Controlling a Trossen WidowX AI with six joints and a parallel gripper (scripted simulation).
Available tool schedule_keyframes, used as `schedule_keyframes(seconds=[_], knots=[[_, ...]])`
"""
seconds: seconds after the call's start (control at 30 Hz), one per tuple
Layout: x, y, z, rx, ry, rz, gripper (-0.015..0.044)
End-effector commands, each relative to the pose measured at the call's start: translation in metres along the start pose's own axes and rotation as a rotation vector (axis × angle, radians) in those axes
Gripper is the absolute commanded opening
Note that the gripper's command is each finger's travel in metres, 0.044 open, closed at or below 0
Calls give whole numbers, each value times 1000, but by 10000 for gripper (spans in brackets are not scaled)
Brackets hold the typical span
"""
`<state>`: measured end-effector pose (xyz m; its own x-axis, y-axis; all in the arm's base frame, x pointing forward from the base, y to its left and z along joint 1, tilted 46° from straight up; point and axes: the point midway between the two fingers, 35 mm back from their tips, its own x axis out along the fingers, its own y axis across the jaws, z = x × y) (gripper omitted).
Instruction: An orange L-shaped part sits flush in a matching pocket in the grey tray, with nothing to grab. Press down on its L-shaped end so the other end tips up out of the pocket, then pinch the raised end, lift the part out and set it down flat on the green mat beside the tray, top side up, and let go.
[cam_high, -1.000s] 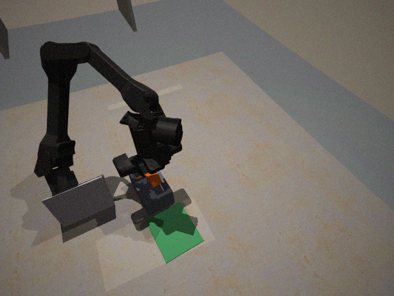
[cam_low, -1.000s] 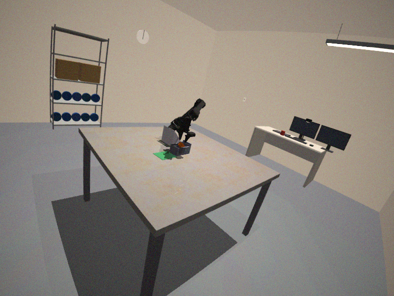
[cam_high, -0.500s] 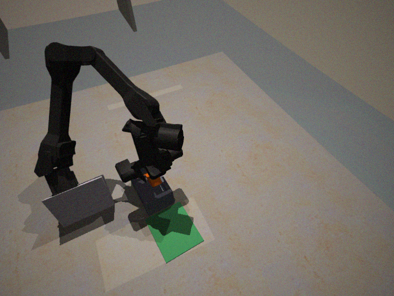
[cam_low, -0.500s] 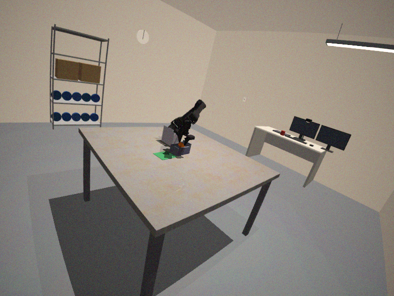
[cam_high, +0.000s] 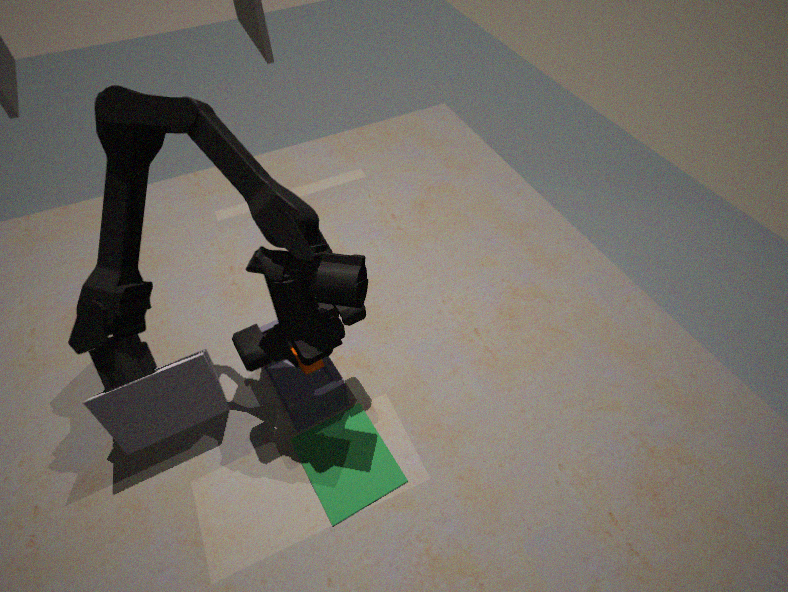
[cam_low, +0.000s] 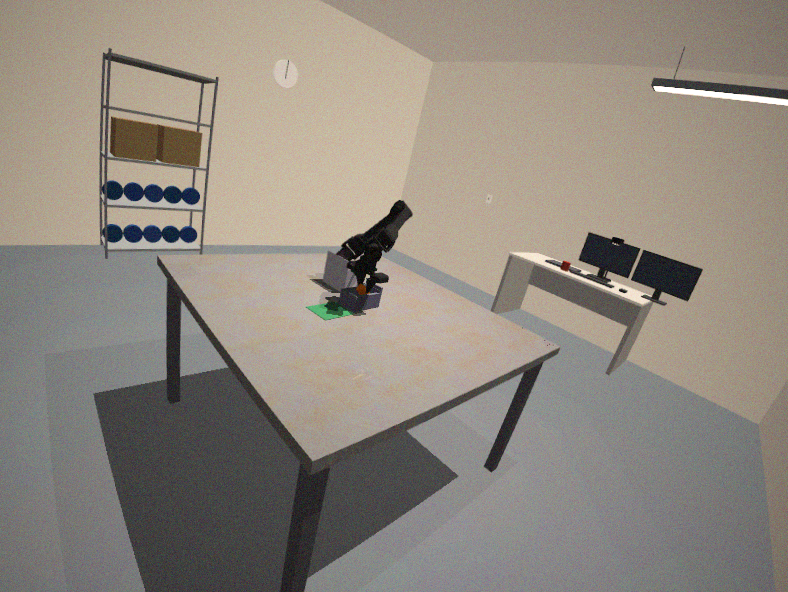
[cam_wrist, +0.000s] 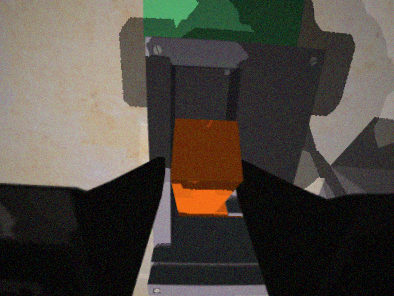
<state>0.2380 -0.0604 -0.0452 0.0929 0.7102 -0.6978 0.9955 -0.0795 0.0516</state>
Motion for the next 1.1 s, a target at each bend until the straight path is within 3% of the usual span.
schedule_keyframes(seconds=[0.0, 0.27, 0.37, 1.07], knots=[[0, 0, 0, -2, 0, 0, 135], [0, 0, 0, -2, 0, 0, 82], [0, 0, 0, -2, 0, 0, 3], [-22, 0, 0, 3, 2, 0, 0]])
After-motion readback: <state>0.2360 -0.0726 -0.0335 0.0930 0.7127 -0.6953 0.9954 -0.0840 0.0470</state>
